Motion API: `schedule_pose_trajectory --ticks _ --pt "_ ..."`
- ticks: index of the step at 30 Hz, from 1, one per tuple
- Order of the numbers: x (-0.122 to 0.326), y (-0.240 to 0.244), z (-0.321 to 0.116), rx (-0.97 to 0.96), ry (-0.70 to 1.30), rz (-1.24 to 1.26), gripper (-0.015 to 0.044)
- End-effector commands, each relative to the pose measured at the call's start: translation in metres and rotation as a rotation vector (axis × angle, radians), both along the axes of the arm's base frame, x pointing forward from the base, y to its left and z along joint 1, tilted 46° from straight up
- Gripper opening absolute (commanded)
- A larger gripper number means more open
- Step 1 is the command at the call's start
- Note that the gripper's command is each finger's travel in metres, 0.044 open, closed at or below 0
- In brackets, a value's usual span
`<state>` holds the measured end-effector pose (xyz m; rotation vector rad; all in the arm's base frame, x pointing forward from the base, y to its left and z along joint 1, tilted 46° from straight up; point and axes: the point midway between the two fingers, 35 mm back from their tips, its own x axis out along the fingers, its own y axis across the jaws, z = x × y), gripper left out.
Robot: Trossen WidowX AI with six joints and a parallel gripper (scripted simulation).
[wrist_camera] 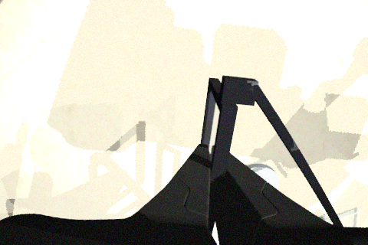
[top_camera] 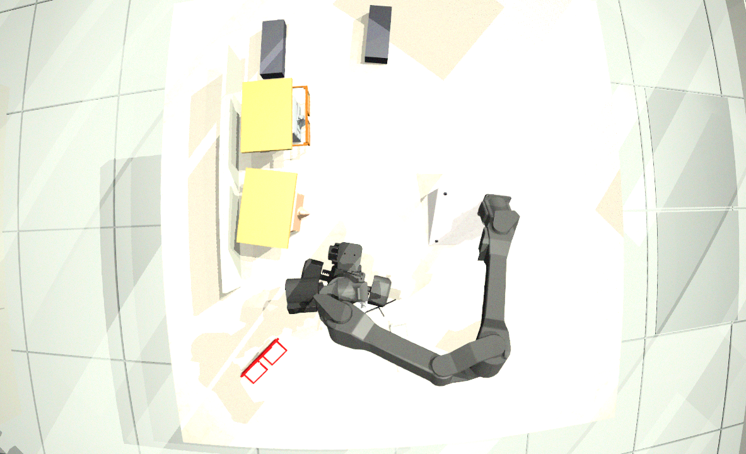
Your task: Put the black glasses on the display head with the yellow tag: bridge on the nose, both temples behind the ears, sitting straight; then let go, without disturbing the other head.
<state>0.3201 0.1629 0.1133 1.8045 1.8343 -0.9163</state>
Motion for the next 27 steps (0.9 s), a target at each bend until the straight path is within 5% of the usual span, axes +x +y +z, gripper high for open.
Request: schedule_pose_trajectory --ticks 1,27 --pt "0.003 -0.002 -0.002 0.004 -0.004 0.001 0.0" --pt "0.012 -0.019 -0.02 0.003 -0.004 0.001 0.0"
